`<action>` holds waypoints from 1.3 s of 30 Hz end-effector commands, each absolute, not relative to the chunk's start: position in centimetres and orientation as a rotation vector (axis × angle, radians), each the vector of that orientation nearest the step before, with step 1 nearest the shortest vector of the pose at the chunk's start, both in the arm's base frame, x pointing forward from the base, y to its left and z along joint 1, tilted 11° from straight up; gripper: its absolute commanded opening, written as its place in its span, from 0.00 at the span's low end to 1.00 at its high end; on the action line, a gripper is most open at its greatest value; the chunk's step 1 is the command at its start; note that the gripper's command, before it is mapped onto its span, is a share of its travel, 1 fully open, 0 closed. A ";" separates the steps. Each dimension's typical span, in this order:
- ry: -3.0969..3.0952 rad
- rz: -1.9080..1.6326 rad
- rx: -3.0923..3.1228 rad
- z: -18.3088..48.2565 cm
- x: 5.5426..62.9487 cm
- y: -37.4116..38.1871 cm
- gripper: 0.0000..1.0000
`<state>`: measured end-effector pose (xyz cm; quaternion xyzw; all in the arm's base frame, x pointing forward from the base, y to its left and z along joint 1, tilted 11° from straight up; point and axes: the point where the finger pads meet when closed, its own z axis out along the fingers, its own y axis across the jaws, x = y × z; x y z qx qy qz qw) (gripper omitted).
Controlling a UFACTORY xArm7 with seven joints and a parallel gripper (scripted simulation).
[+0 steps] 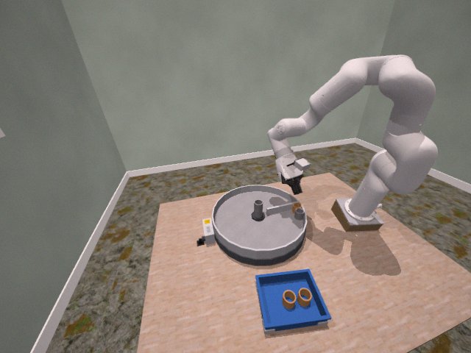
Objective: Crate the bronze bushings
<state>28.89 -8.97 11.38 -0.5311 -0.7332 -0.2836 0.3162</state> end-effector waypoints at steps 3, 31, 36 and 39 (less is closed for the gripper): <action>-1.933 -0.748 -1.401 11.5 29.0 -9.1 0.10; -1.936 -0.744 -1.405 9.3 28.8 -8.8 0.10; -1.936 -0.744 -1.405 9.3 28.8 -8.8 0.10; -1.936 -0.744 -1.405 9.3 28.8 -8.8 0.10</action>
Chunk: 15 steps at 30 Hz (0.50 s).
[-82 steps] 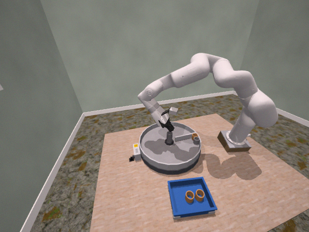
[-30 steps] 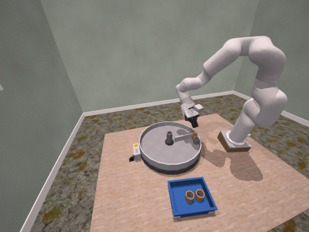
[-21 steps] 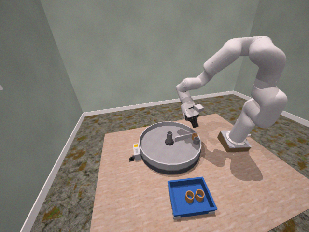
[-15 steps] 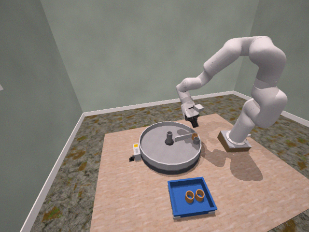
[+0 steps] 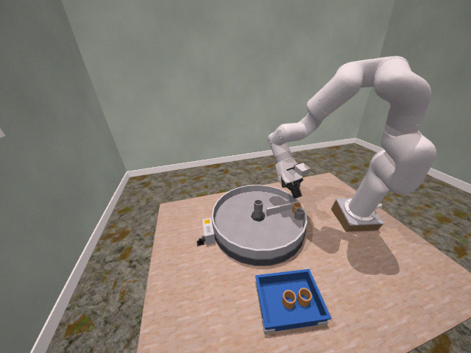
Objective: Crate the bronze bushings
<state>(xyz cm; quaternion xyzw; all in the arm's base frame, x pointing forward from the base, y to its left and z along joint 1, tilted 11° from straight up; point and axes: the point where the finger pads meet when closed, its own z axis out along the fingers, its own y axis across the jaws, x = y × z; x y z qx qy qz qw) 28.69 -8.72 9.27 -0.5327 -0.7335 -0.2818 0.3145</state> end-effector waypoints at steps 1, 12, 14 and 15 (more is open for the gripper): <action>-1.936 -0.744 -1.405 9.3 28.8 -8.8 0.10; -1.936 -0.744 -1.405 9.1 28.8 -8.8 0.10; -1.936 -0.744 -1.405 9.1 28.8 -8.8 0.10; -1.936 -0.744 -1.405 9.1 28.8 -8.8 0.10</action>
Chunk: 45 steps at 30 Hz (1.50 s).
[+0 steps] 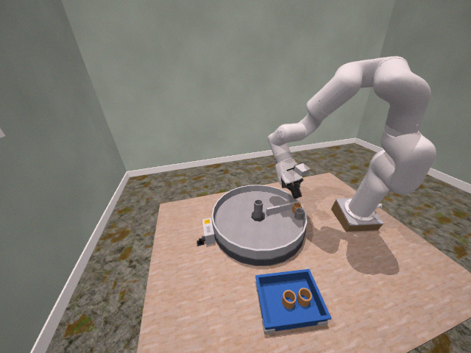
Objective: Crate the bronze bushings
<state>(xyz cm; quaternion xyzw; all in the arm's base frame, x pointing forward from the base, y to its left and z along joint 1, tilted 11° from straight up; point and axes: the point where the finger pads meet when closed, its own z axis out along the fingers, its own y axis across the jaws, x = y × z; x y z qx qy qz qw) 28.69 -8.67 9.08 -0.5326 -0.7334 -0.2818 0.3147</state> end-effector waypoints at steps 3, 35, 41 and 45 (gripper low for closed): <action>-1.936 -0.744 -1.405 8.8 28.8 -8.7 0.10; -1.936 -0.744 -1.405 4.9 28.9 -8.0 0.10; -1.936 -0.744 -1.405 4.8 28.9 -7.9 0.10; -1.936 -0.744 -1.405 4.8 28.9 -7.9 0.10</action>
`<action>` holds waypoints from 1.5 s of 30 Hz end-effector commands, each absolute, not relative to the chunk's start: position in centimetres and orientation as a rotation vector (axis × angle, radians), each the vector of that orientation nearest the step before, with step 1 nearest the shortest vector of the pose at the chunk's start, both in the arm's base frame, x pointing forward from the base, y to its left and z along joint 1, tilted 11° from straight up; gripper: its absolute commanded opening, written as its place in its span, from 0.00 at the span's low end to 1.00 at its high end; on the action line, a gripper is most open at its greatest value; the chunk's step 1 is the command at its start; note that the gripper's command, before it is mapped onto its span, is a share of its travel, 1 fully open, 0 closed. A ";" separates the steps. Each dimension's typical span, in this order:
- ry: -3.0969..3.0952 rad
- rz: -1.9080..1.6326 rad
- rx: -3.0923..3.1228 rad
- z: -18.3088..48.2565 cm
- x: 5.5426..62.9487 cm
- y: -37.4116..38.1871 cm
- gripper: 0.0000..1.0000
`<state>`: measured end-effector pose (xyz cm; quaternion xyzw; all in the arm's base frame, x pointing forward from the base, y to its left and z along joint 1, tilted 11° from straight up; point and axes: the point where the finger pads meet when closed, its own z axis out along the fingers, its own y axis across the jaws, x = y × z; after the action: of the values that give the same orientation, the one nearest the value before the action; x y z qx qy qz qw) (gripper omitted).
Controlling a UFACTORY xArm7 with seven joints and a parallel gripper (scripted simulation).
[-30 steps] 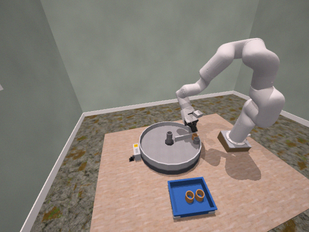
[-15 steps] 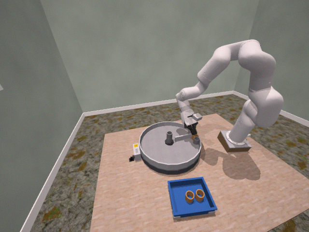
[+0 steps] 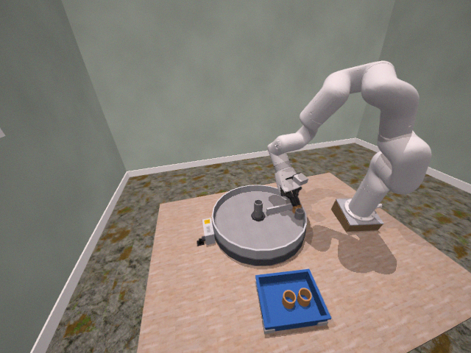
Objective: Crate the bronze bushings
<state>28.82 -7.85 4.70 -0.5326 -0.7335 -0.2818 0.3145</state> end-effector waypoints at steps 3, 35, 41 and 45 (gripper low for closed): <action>-1.936 -0.744 -1.405 4.8 28.9 -7.9 0.10; -1.936 -0.744 -1.405 3.6 29.0 -7.7 0.00; -1.936 -0.744 -1.405 3.6 29.0 -7.7 0.00; -1.936 -0.744 -1.405 3.6 29.0 -7.7 0.00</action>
<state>28.93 -7.60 3.54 -0.5321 -0.7338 -0.2822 0.3143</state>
